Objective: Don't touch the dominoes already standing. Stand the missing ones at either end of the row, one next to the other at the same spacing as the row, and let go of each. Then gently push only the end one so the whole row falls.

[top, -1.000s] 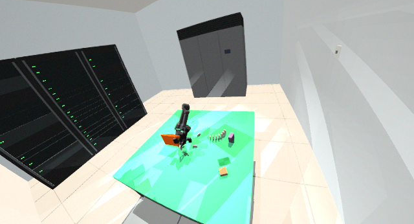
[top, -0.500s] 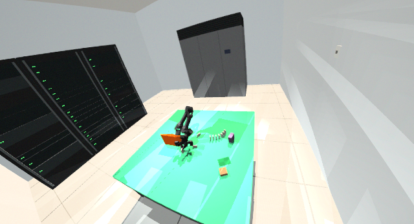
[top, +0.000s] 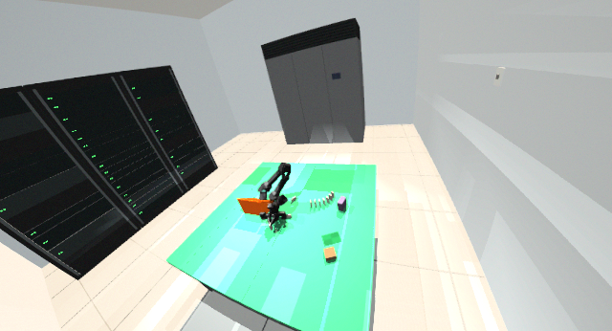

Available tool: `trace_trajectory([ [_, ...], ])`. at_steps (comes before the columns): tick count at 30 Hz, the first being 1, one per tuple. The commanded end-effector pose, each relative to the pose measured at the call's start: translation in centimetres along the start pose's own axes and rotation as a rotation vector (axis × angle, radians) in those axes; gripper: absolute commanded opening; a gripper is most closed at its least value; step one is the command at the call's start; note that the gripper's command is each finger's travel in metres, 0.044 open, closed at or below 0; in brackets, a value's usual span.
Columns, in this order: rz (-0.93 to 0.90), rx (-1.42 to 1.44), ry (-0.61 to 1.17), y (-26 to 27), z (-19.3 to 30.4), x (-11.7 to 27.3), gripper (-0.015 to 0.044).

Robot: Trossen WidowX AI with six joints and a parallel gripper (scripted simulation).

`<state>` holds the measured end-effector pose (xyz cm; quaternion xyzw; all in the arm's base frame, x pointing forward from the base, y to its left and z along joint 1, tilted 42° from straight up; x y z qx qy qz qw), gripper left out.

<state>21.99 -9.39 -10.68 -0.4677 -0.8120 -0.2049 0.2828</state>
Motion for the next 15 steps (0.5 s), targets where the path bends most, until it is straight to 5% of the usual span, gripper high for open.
trace_trajectory([
  [1,-0.004,-0.002,-0.007,0.03,1.16,-0.01,0.0023],
  [15,-0.005,-0.001,-0.011,-0.14,2.00,0.04,0.0023],
])
Point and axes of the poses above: the point midway between the two fingers, 35 mm back from their tips, its own x axis back along the fingers, its own y axis across the jaws, z = x × y, the point moved 2 cm from there along x, back along the fingers, and after that the axes turned 7 degrees about x, right-handed, at the moved point
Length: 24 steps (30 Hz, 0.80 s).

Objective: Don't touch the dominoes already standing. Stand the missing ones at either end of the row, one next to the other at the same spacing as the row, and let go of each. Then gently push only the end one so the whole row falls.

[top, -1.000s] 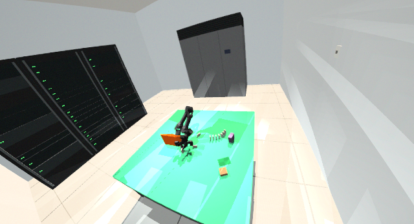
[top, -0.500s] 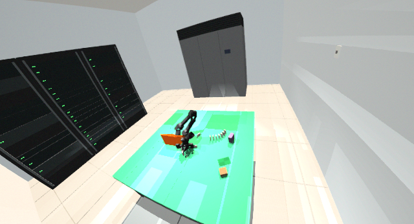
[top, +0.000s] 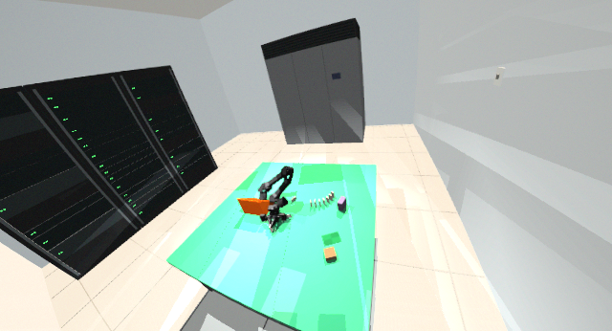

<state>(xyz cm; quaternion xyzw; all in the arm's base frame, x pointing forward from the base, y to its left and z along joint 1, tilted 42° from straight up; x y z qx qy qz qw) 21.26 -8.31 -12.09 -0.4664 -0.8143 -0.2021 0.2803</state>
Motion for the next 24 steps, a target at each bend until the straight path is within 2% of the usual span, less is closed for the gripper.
trace_trajectory([
  [1,-0.001,-0.005,-0.004,0.1,0.1,0.0,0.0023],
  [17,-0.001,-0.005,-0.003,0.1,0.0,0.0,0.0440],
  [24,0.000,0.001,-0.002,-0.6,-4.8,-0.1,0.0440],
])
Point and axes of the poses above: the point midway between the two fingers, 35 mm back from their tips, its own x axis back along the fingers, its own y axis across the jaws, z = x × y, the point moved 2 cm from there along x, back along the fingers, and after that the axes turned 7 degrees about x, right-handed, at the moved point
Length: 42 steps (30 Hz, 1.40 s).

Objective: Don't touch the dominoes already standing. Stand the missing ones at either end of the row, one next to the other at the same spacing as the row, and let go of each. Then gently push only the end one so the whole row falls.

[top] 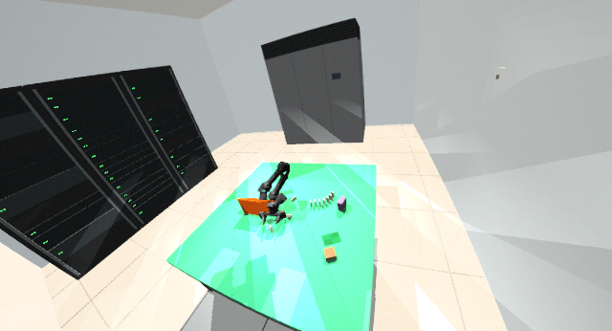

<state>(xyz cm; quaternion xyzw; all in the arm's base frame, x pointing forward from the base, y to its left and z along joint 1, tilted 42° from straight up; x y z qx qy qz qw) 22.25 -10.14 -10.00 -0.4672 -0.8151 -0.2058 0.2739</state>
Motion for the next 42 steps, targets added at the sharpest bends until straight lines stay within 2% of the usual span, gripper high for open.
trace_trajectory([
  [1,0.004,0.014,0.005,-0.7,-2.0,0.2,0.0440],
  [10,-0.006,0.108,0.058,1.1,-2.3,-1.8,0.0440],
  [15,-0.016,0.408,0.229,2.3,-1.5,-5.3,0.0440],
  [20,-0.105,0.771,0.470,3.0,-1.4,-8.4,0.0440],
  [27,-0.418,1.201,0.802,2.7,-3.0,-9.7,0.0440],
  [29,-0.538,1.288,0.827,2.9,-4.4,-10.1,0.0440],
  [33,-0.696,1.371,0.888,2.6,-5.6,-9.5,0.0440],
  [42,-1.121,1.306,1.004,-0.4,-7.4,-7.1,0.0440],
])
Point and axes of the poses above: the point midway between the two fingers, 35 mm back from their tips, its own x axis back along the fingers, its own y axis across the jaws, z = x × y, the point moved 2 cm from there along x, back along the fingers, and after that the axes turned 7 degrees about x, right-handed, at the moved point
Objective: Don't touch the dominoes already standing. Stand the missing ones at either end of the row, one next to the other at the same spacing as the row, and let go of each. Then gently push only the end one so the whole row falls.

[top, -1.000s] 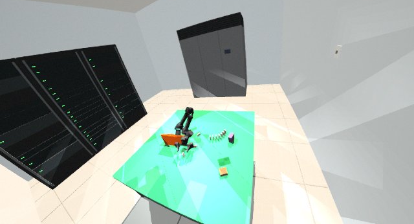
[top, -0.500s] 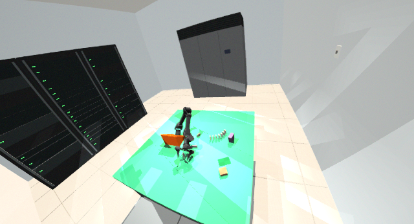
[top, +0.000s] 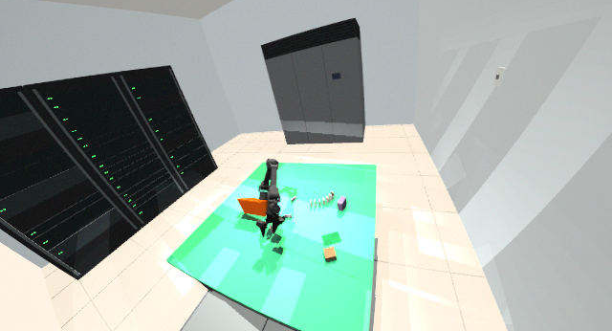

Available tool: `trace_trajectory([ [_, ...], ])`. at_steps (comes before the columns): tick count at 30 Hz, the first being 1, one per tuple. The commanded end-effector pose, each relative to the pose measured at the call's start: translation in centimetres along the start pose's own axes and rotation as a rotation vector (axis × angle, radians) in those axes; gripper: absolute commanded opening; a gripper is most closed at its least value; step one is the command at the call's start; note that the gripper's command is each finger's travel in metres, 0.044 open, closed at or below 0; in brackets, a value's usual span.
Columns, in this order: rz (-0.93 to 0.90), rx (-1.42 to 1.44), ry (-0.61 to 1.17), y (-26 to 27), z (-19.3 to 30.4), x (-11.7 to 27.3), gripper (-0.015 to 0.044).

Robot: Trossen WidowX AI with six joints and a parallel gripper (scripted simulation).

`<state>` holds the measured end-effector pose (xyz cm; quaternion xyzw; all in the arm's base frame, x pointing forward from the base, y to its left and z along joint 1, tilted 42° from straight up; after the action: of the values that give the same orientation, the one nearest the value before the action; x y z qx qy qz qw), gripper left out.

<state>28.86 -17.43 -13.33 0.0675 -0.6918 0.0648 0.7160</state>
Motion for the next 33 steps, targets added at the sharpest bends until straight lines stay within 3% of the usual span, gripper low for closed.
trace_trajectory([
  [1,-0.540,0.385,-0.103,-1.3,3.0,4.8,0.0440],
  [5,-0.678,0.412,-0.150,-0.8,4.2,6.4,0.0440],
  [24,-0.684,0.413,-0.153,-0.7,4.2,6.5,0.0440],
  [33,-0.685,0.414,-0.154,3.1,4.2,1.8,0.0440],
])
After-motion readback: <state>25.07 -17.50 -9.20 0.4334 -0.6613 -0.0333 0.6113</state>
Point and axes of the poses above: the point midway between the two fingers, 35 mm back from their tips, its own x axis back along the fingers, its own y axis across the jaws, z = x × y, the point moved 2 cm from there along x, back along the fingers, and after that the axes turned 7 degrees about x, right-handed, at the moved point
